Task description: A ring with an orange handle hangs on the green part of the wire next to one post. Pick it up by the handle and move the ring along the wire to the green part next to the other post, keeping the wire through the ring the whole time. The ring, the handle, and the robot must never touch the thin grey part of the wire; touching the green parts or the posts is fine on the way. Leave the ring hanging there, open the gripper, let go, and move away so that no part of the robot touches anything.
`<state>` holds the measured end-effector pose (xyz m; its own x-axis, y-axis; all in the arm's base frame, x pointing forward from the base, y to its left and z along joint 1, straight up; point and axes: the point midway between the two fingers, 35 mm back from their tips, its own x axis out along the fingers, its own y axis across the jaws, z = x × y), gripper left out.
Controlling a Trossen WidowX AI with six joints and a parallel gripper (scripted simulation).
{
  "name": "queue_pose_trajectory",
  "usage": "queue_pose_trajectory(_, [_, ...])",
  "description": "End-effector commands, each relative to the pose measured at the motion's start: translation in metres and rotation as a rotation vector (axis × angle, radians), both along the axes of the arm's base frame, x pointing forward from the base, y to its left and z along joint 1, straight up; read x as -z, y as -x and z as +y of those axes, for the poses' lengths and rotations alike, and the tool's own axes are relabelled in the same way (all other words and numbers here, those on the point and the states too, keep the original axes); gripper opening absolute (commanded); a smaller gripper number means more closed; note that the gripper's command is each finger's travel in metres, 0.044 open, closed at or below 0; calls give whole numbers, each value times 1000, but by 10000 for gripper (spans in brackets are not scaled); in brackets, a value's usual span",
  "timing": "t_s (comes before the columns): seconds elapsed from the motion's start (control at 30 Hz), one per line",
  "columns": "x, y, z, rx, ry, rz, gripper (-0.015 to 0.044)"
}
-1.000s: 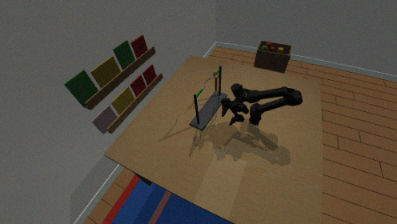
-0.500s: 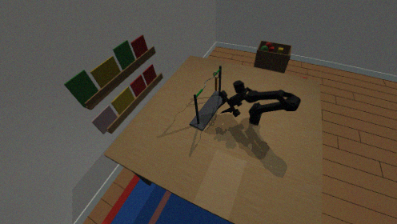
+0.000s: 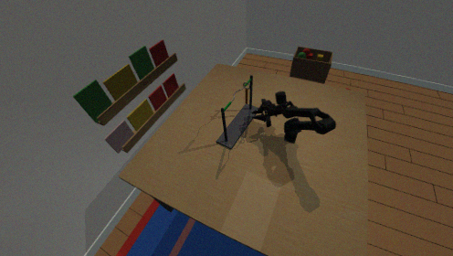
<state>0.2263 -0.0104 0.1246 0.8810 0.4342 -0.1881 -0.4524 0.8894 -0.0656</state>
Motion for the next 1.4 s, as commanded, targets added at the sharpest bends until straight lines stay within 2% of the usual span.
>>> queue_pose_trajectory(0.0, [8, 4, -22, 143, -66, 44, 160])
queue_pose_trajectory(0.27, [23, 21, -72, 468, -230, 103, 160])
queue_pose_trajectory(0.47, [23, 20, -74, 479, -225, 104, 160])
queue_pose_trajectory(1.03, [-10, -24, -70, 573, -75, 8, 160])
queue_pose_trajectory(1.37, [-18, -33, -69, 586, -65, -16, 160])
